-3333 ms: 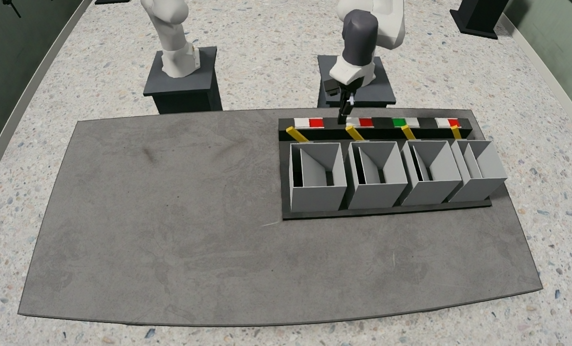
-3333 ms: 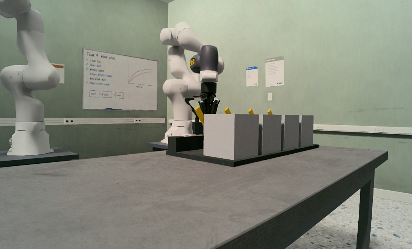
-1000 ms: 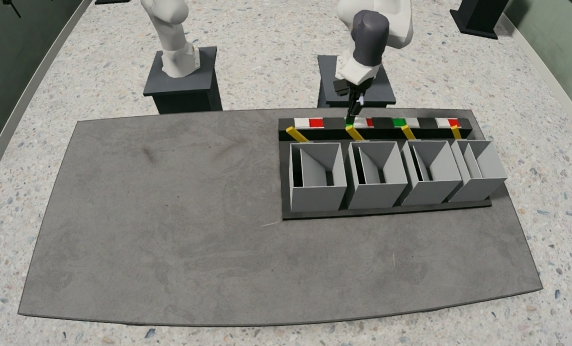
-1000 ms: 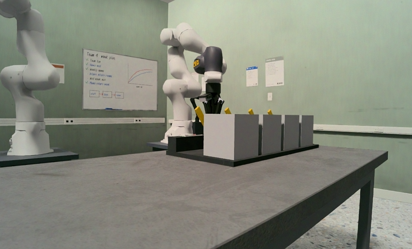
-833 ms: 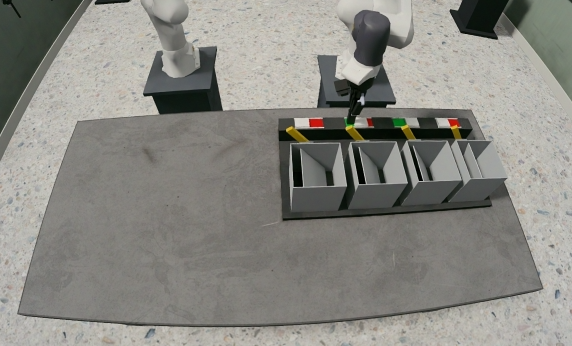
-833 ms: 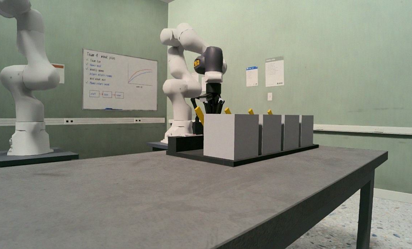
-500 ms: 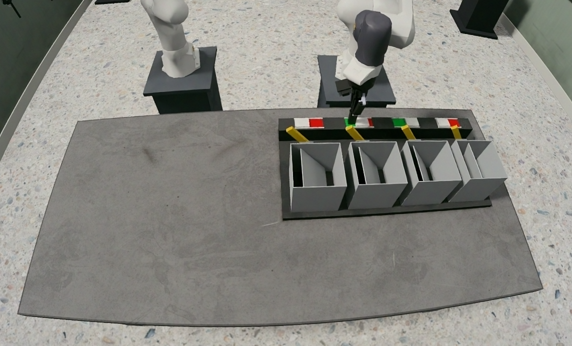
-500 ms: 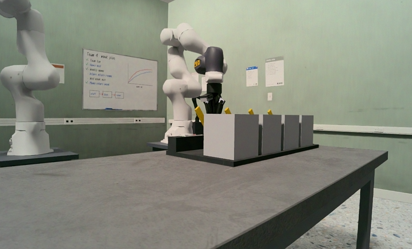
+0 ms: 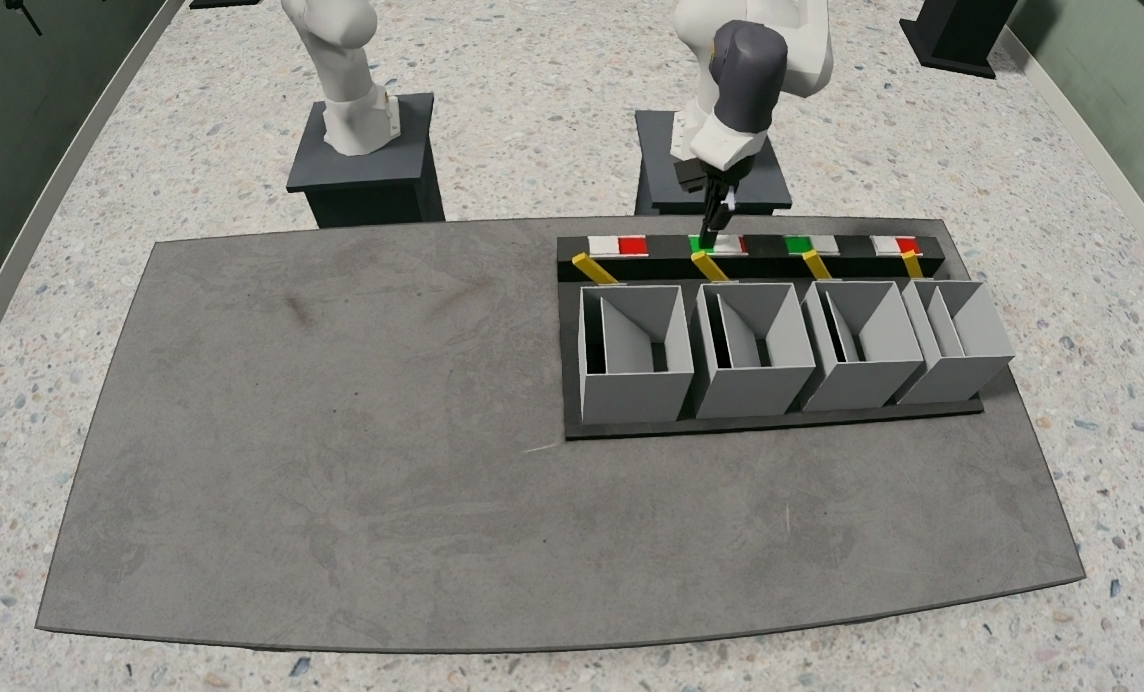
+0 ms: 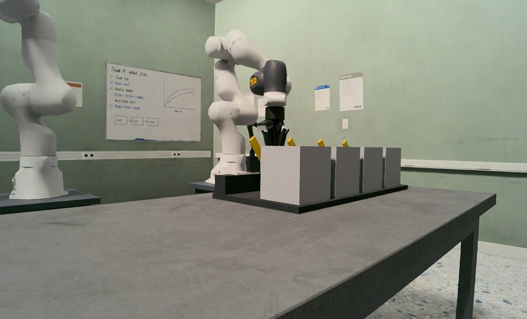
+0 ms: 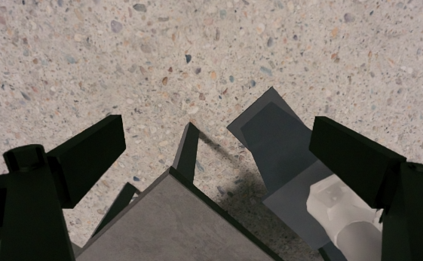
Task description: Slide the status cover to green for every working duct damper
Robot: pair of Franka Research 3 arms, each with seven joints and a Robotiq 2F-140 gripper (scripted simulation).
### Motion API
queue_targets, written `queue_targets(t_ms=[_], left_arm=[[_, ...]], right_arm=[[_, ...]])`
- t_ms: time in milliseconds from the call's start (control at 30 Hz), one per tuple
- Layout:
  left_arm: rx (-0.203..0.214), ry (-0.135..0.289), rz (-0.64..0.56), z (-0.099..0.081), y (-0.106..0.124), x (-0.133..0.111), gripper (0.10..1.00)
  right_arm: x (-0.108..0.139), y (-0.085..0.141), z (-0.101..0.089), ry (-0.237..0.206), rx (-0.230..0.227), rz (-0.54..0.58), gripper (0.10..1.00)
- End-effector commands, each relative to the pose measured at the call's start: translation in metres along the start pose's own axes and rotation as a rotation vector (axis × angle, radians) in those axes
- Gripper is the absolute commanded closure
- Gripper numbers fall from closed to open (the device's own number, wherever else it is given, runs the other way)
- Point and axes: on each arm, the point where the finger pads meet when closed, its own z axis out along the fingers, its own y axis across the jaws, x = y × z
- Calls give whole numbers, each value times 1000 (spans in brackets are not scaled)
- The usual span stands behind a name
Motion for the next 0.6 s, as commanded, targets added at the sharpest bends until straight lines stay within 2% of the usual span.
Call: queue_targets(t_ms=[0, 567], left_arm=[[2, -2, 9, -1, -1, -3, 999], [2, -2, 9, -1, -1, -7, 999]], right_arm=[[0, 1, 0, 0, -1, 4, 98], [0, 1, 0, 0, -1, 4, 98]])
